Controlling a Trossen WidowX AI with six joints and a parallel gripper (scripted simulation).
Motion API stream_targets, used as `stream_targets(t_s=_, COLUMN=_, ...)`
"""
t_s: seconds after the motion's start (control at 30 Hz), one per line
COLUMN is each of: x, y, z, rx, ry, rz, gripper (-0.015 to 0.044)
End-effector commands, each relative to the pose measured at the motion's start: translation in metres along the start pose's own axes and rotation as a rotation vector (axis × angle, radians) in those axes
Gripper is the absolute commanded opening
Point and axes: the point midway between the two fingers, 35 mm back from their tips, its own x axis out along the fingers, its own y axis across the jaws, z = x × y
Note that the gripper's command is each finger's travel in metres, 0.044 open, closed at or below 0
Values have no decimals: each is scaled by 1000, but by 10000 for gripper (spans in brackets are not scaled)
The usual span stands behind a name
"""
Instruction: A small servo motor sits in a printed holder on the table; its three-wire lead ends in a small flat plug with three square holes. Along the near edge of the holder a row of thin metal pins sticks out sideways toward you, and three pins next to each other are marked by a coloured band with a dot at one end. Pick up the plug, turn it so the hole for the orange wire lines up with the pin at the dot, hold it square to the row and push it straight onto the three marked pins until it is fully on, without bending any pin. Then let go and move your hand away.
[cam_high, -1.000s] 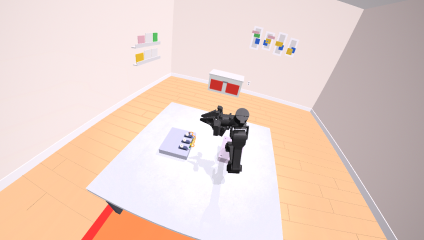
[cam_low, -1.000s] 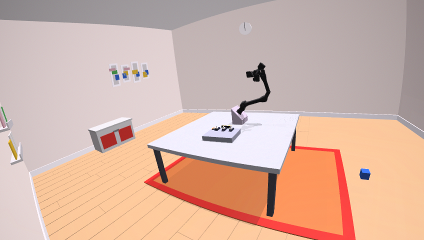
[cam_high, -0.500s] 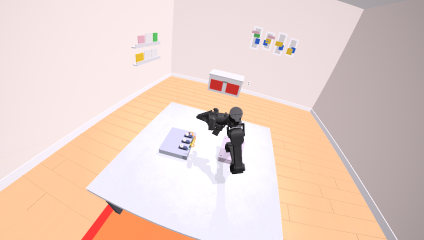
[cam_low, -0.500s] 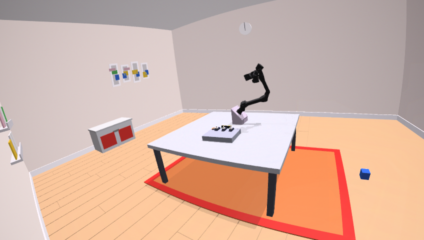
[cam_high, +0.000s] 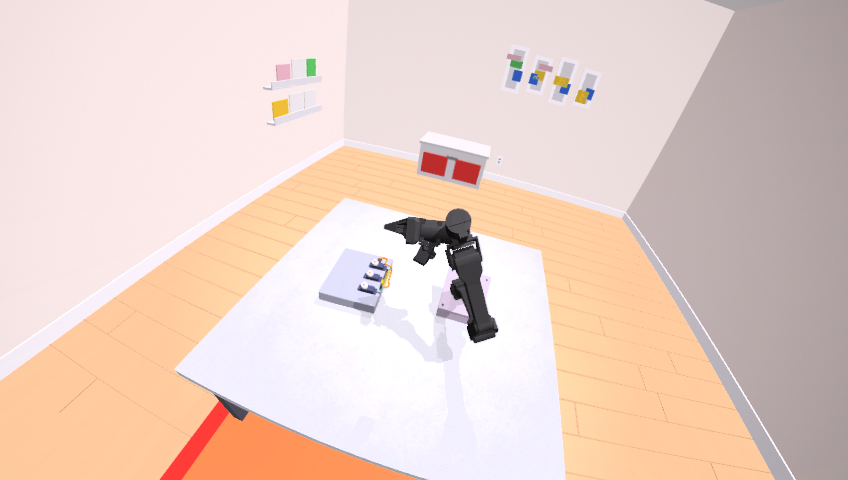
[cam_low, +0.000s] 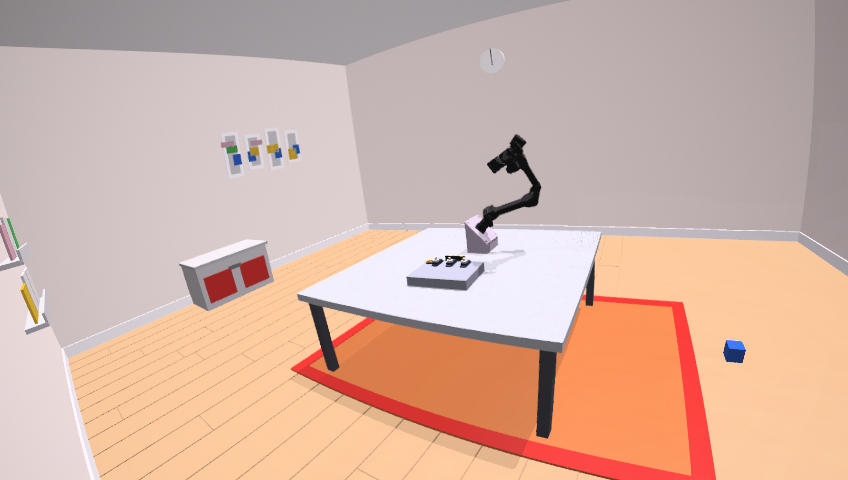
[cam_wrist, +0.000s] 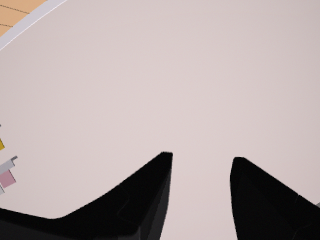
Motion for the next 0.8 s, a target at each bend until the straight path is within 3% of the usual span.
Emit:
stream_targets(t_s=0.0, x=5, y=3, z=3, rx=50, ry=3, rz=0, gripper=115)
stream_targets(t_s=0.77, x=47, y=26, z=27, rx=438, ry=-7, rz=-6, gripper=115)
